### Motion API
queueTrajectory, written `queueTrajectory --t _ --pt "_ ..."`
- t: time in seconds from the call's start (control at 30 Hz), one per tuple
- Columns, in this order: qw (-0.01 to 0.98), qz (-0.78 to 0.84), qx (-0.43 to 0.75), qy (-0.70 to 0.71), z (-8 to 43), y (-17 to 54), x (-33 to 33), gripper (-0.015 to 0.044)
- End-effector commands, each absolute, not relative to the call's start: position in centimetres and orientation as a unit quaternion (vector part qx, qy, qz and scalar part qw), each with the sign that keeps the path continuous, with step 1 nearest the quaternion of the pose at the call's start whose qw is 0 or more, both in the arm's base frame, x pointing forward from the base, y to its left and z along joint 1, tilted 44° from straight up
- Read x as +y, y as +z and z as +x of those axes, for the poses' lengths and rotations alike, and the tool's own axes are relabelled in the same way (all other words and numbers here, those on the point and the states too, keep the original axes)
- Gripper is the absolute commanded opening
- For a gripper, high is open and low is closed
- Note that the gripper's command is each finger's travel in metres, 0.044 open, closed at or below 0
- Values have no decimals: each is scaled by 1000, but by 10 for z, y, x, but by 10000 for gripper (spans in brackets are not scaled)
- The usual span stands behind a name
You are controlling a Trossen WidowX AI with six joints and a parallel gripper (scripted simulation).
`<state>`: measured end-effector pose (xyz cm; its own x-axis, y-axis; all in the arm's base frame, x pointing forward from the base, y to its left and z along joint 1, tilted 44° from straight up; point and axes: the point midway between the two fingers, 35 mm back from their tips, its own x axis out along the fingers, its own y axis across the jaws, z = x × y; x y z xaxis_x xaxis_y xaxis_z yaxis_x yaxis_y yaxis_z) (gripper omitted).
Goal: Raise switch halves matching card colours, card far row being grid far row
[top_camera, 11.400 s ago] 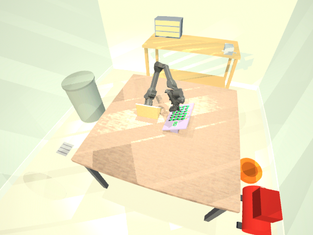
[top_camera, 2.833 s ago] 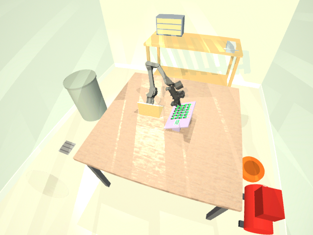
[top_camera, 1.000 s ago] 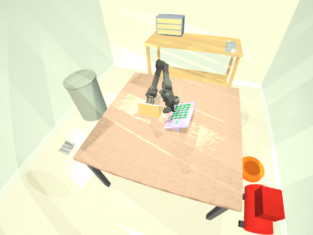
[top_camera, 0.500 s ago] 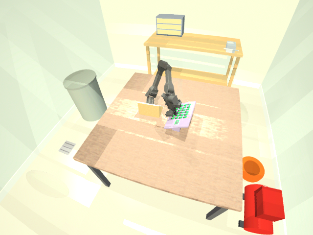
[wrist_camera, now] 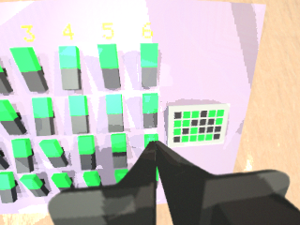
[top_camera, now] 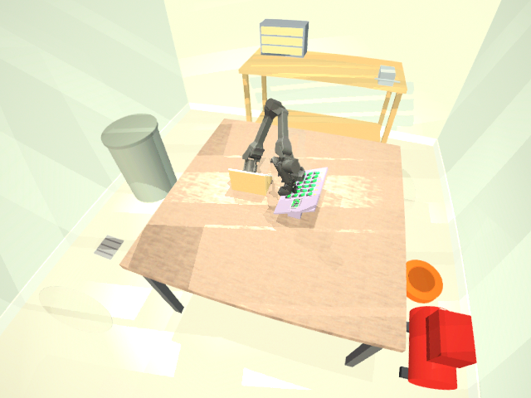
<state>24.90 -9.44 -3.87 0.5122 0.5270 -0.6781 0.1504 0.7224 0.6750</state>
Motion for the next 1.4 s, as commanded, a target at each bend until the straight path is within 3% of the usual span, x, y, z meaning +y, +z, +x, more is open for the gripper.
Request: queueTrajectory --t 0.0,1.37 --pt "790 360 483 120 249 -45 -87 0" --pt "790 360 482 120 251 -47 -85 0"
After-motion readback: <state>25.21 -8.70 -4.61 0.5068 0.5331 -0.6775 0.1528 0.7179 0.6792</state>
